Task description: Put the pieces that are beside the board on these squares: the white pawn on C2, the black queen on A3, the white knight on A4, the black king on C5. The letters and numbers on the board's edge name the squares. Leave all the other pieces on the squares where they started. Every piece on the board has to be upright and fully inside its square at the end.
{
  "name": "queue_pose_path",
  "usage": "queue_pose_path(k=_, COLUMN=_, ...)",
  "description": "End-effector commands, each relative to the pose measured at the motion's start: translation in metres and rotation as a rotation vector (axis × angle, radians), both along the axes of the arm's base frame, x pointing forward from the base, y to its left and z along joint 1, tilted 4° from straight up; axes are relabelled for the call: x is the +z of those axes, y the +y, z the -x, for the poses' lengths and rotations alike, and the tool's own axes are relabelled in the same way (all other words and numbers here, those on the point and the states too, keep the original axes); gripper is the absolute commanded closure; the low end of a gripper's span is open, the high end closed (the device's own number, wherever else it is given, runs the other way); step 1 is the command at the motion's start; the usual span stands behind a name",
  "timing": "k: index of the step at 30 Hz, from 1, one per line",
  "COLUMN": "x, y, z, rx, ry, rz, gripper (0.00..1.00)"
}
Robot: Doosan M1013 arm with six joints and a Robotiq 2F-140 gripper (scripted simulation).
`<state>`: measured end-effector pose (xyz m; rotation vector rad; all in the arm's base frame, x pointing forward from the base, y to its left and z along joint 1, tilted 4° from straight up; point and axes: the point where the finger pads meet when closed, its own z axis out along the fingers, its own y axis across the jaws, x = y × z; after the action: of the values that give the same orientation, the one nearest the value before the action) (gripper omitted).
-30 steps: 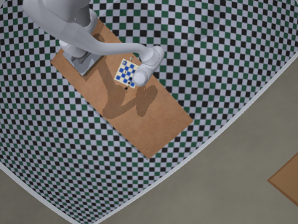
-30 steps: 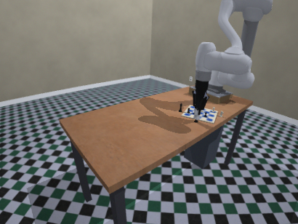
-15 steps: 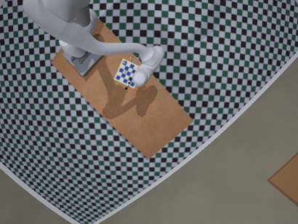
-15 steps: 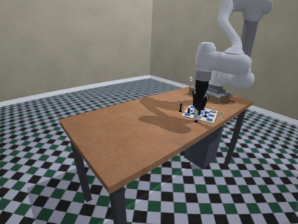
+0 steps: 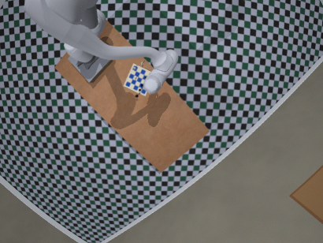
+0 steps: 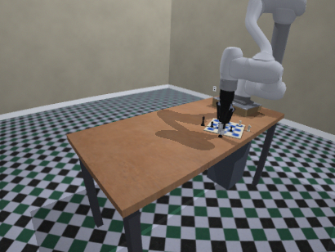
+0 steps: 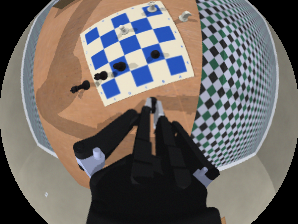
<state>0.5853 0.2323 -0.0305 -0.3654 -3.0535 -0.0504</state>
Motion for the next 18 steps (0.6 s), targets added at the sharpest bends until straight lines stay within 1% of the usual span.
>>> queue_pose_path(k=1, x=0.004, y=0.0, z=0.0, rx=0.0, ry=0.0, rz=0.0, gripper=1.0)
queue_pose_path(k=4, x=0.018, y=-0.001, z=-0.001, rx=0.0, ry=0.0, rz=0.0, gripper=1.0)
queue_pose_path(k=8, x=0.045, y=-0.002, z=-0.003, rx=0.0, ry=0.0, rz=0.0, gripper=1.0)
queue_pose_path(k=10, x=0.045, y=-0.002, z=-0.003, rx=0.0, ry=0.0, rz=0.0, gripper=1.0)
queue_pose_path(k=15, x=0.081, y=-0.003, z=-0.005, rx=0.0, ry=0.0, rz=0.0, gripper=1.0)
queue_pose_path(k=18, x=0.094, y=-0.004, z=-0.006, rx=0.0, ry=0.0, rz=0.0, gripper=1.0)
